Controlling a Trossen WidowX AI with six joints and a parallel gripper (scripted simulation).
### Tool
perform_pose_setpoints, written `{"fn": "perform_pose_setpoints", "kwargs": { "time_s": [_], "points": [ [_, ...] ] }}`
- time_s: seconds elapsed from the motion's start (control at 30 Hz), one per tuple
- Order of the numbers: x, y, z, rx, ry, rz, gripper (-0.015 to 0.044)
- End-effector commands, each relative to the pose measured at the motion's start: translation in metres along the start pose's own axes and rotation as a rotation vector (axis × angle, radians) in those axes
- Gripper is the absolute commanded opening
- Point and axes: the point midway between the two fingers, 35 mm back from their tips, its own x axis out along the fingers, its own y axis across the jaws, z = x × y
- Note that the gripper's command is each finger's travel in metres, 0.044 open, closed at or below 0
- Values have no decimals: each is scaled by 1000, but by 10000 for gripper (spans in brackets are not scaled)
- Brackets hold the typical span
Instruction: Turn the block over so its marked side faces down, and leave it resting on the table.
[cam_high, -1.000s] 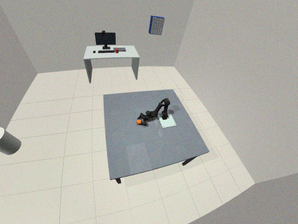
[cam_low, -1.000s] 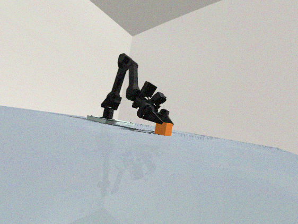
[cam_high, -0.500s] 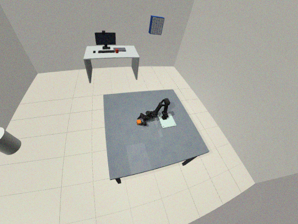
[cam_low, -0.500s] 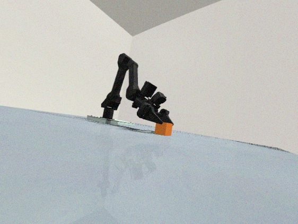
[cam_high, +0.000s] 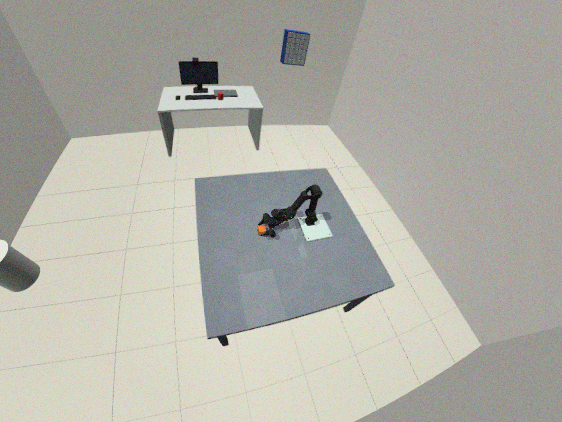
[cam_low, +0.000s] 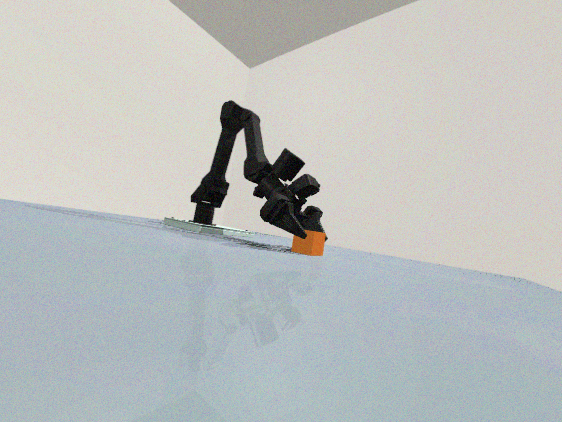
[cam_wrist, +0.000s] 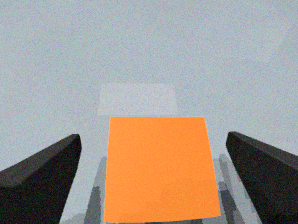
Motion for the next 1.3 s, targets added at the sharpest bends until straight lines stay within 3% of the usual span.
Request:
{"fn": "perform_pose_setpoints", "kwargs": {
  "time_s": [0.0, 0.27, 0.77, 1.27],
  "points": [
    [-10, 0, 25, 2, 156, 2, 440],
    [-63, 0, 46, 5, 412, 4, 440],
    [-62, 0, 47, 5, 418, 4, 440],
    [-49, 0, 81, 3, 854, 4, 440]
  ]
}}
